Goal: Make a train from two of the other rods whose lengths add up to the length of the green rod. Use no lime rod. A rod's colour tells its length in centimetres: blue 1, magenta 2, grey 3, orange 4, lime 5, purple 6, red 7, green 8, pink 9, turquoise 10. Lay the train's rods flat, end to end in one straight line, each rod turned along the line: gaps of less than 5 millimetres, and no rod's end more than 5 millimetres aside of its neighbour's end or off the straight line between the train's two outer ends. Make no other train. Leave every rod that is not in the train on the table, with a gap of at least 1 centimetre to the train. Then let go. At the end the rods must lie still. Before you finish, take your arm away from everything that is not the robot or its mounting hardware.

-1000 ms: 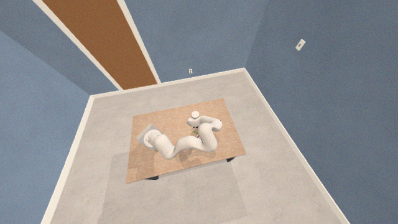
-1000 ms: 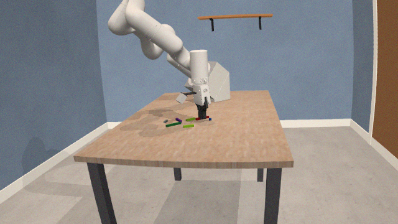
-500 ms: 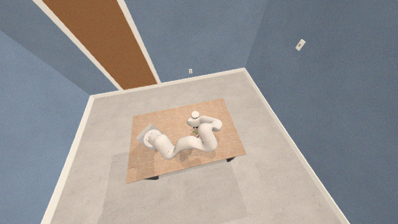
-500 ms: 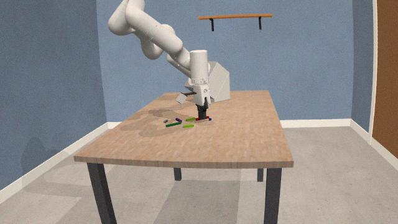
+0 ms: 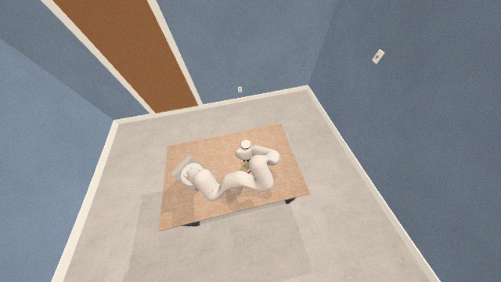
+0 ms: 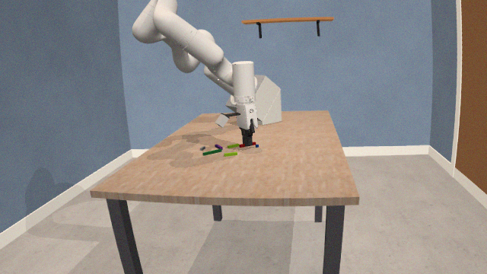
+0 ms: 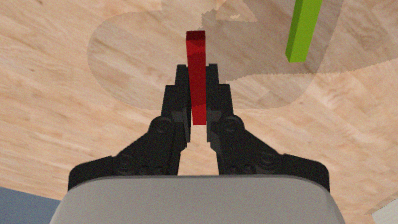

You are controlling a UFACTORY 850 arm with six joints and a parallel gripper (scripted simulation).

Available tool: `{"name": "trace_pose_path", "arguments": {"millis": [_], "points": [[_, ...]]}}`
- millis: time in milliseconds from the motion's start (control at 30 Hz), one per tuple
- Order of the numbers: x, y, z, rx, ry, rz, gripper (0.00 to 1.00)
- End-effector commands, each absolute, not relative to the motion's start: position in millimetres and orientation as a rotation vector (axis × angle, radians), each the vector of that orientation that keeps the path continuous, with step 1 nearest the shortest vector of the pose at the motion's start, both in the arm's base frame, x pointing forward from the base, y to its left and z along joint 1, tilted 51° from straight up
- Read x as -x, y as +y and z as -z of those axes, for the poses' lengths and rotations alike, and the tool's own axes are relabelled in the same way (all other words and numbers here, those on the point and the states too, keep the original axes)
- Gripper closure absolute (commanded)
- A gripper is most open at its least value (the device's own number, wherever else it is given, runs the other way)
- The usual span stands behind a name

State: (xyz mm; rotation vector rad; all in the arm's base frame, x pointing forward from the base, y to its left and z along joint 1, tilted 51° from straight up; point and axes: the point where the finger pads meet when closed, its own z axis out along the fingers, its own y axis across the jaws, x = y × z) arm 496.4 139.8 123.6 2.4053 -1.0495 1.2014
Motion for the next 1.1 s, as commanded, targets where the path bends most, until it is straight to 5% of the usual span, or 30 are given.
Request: {"name": "trace_pose_path", "arguments": {"millis": [0,1067], "points": [[-496.5,140.3,-123.9,-2.406,-1.049,-1.202,0.96],[-503.6,134.1,-116.3,-2.406,-1.049,-1.202,0.96]]}}
